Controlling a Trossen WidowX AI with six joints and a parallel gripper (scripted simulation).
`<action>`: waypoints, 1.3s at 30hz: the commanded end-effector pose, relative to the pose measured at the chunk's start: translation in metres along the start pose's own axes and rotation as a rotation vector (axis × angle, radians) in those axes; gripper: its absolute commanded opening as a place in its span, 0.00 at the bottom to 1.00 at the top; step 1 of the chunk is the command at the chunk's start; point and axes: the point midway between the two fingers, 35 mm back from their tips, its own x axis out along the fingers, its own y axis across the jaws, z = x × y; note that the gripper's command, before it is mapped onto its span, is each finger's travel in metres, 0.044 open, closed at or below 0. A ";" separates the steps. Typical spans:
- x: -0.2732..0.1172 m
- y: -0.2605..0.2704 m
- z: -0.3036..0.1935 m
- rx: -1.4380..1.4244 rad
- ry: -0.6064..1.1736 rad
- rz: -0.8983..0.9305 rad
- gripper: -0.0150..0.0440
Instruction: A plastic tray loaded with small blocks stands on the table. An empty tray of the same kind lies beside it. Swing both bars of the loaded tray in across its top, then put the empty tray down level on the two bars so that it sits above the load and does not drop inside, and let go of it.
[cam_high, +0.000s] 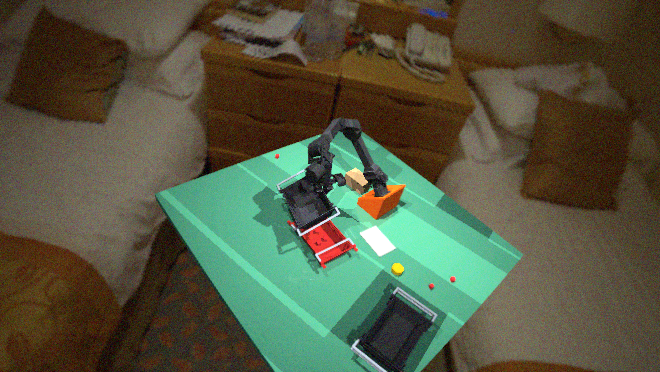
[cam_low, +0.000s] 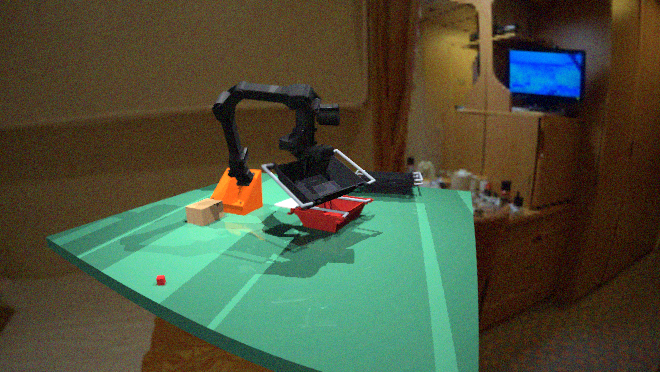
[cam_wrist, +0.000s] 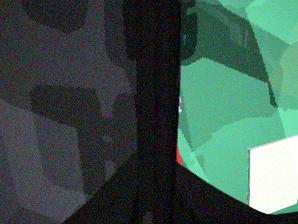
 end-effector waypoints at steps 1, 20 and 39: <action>-0.007 0.001 -0.021 -0.043 0.000 0.032 0.25; -0.007 -0.022 -0.101 -0.245 -0.052 0.058 0.25; -0.007 -0.022 -0.101 -0.245 -0.052 0.058 0.25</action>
